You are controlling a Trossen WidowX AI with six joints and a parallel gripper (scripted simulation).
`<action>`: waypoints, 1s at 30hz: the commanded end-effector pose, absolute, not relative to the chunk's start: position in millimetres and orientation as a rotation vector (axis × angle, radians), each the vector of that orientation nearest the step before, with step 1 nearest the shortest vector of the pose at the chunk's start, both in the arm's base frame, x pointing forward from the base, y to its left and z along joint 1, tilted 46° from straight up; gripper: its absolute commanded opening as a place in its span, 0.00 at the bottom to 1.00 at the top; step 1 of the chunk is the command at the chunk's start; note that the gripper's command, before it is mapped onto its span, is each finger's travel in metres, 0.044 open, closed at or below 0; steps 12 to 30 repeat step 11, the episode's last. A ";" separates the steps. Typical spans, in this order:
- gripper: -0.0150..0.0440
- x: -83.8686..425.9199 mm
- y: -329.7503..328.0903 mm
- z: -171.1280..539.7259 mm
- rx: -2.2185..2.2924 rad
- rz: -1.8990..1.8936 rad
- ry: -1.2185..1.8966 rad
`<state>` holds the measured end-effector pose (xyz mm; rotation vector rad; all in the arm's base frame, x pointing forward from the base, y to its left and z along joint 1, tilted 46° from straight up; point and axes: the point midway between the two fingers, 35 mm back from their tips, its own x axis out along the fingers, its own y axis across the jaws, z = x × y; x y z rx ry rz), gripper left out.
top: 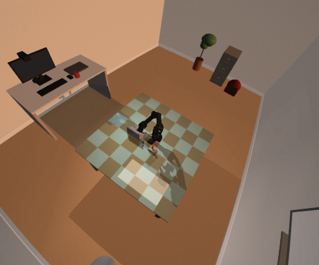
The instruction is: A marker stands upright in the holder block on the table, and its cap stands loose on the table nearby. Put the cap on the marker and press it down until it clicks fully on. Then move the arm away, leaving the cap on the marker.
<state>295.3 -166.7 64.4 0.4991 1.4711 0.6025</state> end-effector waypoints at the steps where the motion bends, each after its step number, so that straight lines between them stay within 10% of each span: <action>1: 0.65 295.1 -166.4 64.3 0.494 0.608 1.477; 9: 1.00 295.1 -166.4 64.3 0.494 0.608 1.477; 30: 1.00 295.1 -166.4 64.3 0.494 0.608 1.477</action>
